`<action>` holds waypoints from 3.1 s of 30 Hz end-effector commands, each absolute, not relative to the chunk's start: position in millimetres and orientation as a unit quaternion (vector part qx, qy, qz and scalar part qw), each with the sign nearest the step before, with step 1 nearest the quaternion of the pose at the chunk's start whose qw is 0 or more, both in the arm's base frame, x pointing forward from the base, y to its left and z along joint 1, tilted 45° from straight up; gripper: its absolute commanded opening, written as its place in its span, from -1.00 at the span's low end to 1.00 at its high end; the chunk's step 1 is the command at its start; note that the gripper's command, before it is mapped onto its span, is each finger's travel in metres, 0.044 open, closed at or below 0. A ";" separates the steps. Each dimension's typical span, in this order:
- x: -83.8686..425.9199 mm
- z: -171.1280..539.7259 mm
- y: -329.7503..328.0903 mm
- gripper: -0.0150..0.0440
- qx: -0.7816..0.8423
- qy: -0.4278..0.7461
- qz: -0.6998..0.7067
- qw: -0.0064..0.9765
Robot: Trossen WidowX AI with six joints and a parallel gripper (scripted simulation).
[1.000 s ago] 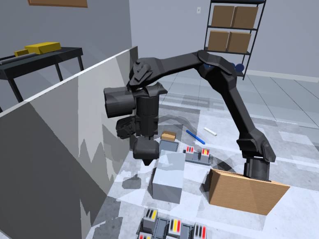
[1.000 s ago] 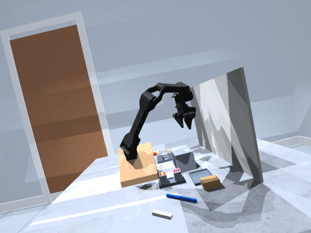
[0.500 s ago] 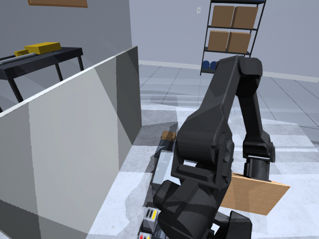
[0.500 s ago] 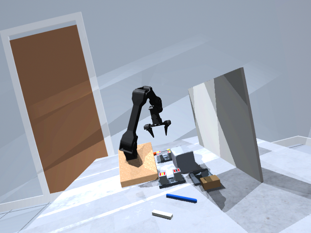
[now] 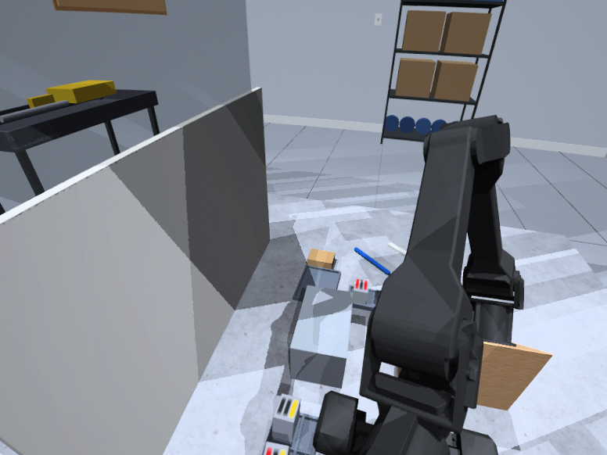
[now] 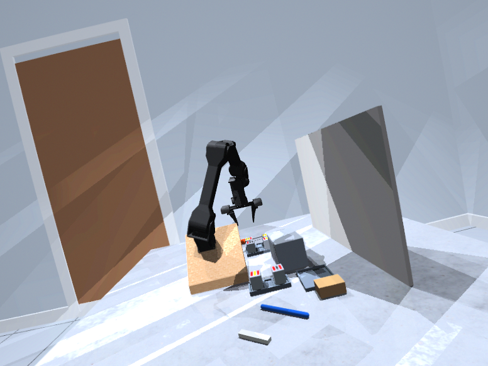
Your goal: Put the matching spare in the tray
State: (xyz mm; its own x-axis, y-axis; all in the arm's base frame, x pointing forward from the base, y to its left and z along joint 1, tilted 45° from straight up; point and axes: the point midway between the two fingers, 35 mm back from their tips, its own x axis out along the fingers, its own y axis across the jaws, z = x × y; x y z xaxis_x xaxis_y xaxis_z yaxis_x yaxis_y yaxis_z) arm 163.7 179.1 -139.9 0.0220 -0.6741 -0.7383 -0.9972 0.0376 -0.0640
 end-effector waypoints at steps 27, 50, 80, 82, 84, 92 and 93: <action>167.5 -172.8 142.1 0.53 -0.646 0.653 0.256 0.300; 165.9 -199.9 115.1 0.53 -0.646 0.653 0.256 0.300; 164.4 -210.2 104.9 0.17 -0.644 0.654 0.255 0.302; 164.4 -210.2 104.9 -0.01 -0.644 0.654 0.255 0.302; 164.4 -210.2 104.9 -0.05 -0.644 0.654 0.255 0.302; 164.4 -210.2 104.9 -0.43 -0.644 0.654 0.255 0.302; 164.4 -210.2 104.9 -0.49 -0.644 0.654 0.255 0.302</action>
State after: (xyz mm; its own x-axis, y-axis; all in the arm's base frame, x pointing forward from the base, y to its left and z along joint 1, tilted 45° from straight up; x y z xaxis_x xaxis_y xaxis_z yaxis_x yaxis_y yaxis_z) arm 164.4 104.8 -210.2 0.0134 -0.6893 -0.7243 -0.9977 0.0394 -0.0560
